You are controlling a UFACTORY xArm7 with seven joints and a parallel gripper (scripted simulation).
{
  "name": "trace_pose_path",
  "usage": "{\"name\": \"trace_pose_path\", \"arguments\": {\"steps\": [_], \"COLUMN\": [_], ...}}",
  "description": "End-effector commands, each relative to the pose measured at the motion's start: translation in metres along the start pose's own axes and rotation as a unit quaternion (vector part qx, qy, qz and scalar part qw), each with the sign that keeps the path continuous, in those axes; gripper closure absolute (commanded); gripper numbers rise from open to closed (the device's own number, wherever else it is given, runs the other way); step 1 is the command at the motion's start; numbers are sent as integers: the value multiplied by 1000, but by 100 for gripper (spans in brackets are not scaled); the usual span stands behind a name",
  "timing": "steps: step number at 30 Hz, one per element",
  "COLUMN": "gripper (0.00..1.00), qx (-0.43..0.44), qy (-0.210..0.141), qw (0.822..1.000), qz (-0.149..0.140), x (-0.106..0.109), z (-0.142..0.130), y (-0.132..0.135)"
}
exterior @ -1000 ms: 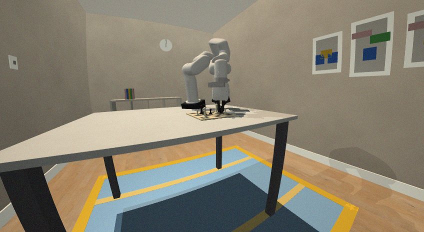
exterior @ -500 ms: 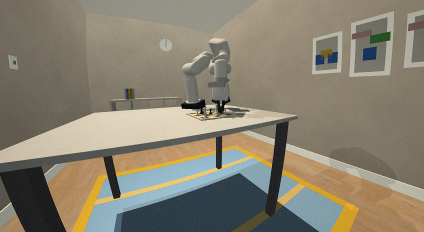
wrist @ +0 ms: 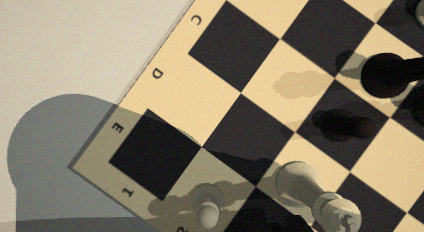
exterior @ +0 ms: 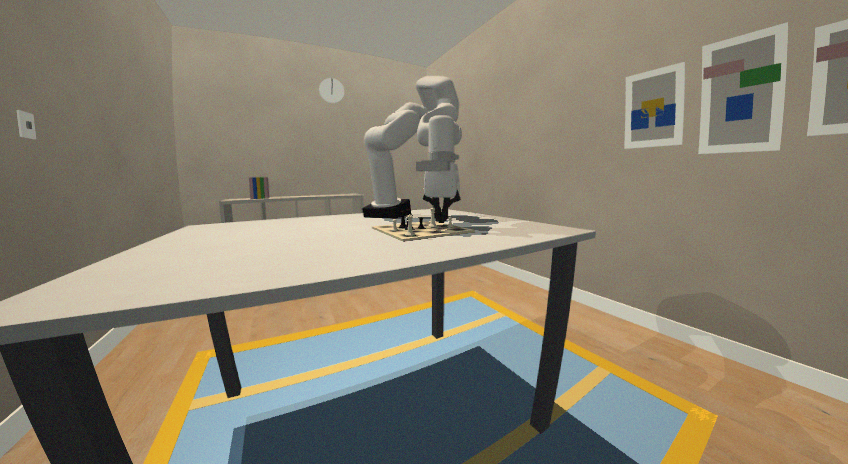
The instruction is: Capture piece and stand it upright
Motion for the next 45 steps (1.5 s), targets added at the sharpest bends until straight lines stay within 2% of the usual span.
{"name": "trace_pose_path", "arguments": {"steps": [1, 4, 6, 10, 13, 25, 27, 30, 33, 45], "gripper": [100, 100, 100, 100, 100, 100, 100, 100, 100, 100], "qx": [0, 0, 0, 0, 0, 0, 12, 45, 56, 57], "qy": [2, 2, 2, 2, 2, 2, 3, 3, 3, 2], "qw": [1000, 1000, 1000, 1000, 1000, 1000, 1000, 999, 998, 998], "qz": [3, 3, 3, 3, 3, 3, 2, 2, 2, 2], "x": [32, 55, 55, 80, 89, 91, 90, 87, 85, 85], "z": [1, 1, 1, 1, 1, 1, -2, -15, -20, -21], "y": [-1, -1, -1, -1, -1, -2, -17, -59, -73, -74]}}
Point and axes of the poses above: the point where the finger pads meet when closed, its own x axis back along the fingers, its own y axis across the jaws, z = x × y, the point moved 6 cm from there along x, back along the fingers, and after that the axes turned 6 degrees about x, right-handed, at the moved point
